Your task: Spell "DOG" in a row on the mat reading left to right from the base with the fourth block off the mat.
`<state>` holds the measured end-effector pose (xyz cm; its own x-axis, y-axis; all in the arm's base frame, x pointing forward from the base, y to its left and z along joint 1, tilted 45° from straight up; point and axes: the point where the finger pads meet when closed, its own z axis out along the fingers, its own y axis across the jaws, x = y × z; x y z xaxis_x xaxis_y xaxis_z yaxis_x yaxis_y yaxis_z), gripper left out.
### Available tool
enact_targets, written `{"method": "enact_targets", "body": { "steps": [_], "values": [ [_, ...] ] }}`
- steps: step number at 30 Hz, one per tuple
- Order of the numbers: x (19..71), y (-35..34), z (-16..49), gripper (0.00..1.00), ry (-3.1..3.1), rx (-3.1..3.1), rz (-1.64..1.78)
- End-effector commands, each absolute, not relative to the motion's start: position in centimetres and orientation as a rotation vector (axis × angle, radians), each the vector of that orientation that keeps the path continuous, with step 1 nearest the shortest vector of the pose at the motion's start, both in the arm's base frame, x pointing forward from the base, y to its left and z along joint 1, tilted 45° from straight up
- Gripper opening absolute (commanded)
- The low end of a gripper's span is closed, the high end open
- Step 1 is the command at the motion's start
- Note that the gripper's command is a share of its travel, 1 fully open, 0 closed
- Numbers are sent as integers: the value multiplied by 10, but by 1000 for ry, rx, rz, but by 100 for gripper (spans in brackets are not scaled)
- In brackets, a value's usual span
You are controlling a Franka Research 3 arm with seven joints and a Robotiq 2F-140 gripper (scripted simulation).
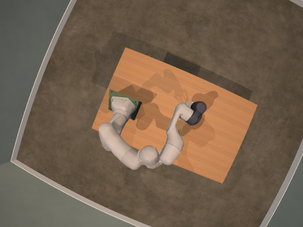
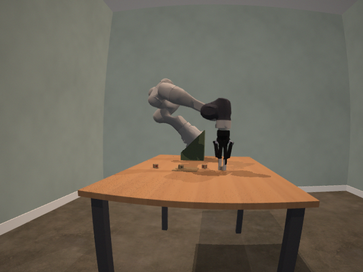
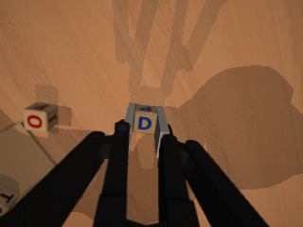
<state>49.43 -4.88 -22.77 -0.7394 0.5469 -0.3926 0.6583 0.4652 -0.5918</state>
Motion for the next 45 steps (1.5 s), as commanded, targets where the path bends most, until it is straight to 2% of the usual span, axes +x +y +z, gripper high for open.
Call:
{"method": "enact_targets", "body": {
  "steps": [1,20,33,45],
  "values": [
    [496,-47,-226,13,2556,1065,-1128],
    [509,19,-159,13,2556,1065,-1128],
    [509,20,-158,13,2551,1072,-1127],
    [510,7,-145,13,2318,1344,-1064]
  ]
}}
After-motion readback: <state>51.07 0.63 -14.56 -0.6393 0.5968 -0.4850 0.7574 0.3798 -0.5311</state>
